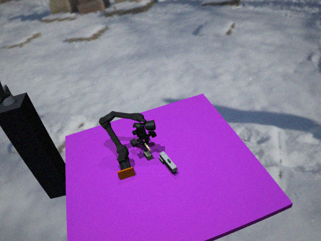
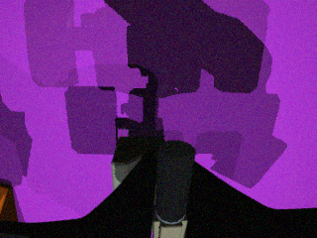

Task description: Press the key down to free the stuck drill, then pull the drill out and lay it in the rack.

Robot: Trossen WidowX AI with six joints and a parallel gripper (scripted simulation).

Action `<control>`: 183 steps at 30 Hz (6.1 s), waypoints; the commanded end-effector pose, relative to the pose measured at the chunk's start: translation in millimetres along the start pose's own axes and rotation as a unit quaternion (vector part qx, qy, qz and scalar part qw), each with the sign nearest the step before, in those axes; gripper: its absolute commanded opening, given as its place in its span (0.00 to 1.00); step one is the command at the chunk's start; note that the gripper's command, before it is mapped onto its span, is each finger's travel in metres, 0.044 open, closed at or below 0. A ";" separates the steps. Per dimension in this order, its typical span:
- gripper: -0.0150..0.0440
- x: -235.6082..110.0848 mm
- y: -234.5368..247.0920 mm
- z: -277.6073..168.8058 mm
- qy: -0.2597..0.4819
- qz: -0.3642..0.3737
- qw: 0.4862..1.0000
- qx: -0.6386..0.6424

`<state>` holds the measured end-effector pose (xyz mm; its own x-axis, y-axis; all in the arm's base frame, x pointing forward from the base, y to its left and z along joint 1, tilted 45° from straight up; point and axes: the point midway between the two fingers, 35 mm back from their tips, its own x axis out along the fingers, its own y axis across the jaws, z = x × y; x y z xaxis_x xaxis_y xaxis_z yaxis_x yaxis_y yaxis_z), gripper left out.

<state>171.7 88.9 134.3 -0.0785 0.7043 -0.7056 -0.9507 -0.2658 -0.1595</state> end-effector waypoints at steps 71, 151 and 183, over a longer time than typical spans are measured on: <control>0.25 53.5 13.1 -0.4 0.001 0.000 1.000 0.000; 0.25 53.5 13.2 -0.5 0.001 0.000 1.000 0.000; 0.25 53.5 13.2 -0.5 0.001 0.000 1.000 0.000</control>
<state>158.5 119.8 100.6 -0.0591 0.7029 -0.7088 -0.9550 -0.2467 -0.1649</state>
